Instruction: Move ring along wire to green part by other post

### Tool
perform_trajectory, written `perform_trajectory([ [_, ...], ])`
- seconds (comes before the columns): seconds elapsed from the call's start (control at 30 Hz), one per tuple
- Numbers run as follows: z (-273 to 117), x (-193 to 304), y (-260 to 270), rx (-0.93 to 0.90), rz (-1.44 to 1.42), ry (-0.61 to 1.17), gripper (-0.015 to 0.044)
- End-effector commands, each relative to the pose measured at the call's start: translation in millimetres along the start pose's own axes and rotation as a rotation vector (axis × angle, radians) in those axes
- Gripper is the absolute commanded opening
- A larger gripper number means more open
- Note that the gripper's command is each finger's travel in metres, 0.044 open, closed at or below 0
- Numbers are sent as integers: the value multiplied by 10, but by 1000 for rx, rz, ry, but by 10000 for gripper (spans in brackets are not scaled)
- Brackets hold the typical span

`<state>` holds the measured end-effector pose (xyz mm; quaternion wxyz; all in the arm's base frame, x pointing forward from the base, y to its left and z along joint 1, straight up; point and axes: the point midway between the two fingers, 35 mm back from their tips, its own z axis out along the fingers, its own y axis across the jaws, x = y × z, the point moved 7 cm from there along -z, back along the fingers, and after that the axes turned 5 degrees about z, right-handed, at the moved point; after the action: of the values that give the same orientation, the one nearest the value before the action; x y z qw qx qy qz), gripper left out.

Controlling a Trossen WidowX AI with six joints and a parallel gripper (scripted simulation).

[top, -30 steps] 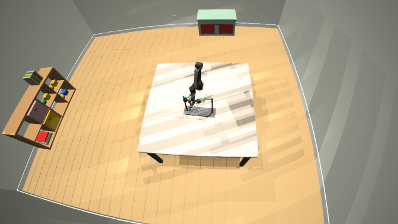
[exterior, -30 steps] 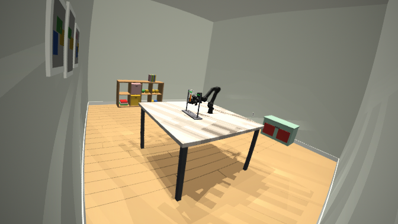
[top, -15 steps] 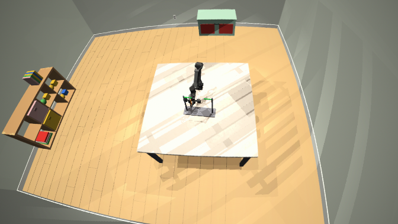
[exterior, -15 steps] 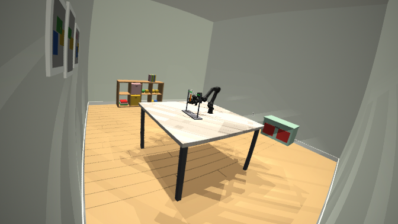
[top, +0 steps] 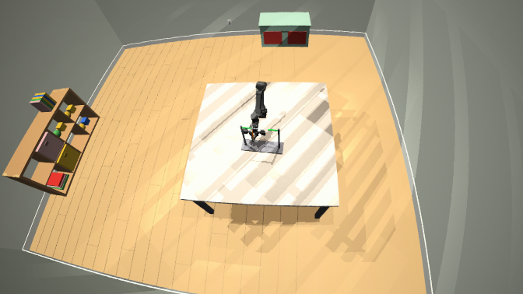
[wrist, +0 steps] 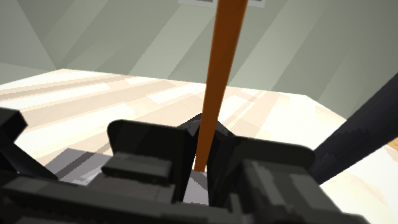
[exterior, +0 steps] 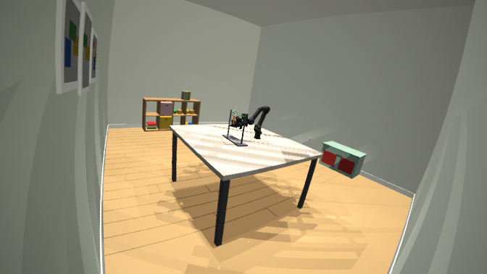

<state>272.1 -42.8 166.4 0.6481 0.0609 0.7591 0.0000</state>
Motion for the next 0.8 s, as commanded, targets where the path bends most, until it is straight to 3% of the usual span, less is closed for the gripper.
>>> perform_trajectory([
  [0.0, -1, 2, 40, 4, 3, 0, -150],
  [0.77, 2, 15, 227, -2, -25, 2, -150],
])
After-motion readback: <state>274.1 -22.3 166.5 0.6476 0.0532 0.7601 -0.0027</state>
